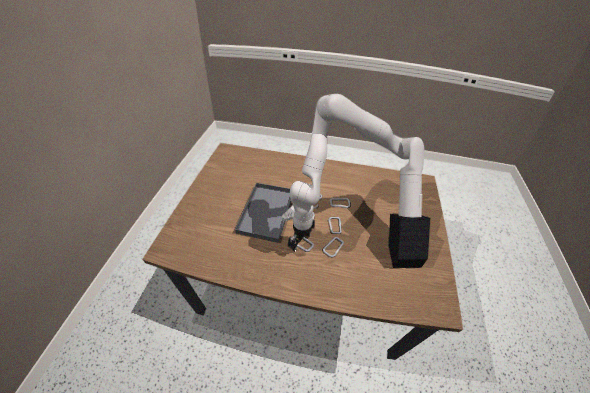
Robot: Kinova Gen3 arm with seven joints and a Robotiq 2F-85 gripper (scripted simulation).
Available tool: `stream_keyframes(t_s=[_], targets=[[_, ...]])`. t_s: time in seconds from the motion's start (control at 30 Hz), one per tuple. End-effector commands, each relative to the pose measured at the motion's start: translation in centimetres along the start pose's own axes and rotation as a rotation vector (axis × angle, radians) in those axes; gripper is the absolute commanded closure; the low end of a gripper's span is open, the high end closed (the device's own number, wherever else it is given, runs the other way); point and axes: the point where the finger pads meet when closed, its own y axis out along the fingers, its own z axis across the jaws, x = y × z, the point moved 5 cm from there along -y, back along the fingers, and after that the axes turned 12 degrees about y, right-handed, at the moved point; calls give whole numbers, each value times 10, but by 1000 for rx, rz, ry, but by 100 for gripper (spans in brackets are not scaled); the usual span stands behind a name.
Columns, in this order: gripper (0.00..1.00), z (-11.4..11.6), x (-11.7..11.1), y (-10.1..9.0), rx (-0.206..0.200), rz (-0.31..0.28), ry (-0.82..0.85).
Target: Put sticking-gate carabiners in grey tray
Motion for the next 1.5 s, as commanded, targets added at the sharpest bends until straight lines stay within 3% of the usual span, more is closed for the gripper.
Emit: stream_keyframes(t_s=[0.0, 0.3, 0.33, 1.47], targets=[[0, 0, 0, 0, -1, 0, 0], [0, 0, 0, 0, -1, 0, 0], [25, 0, 0, 0, -1, 0, 0], [25, 0, 0, 0, -1, 0, 0]])
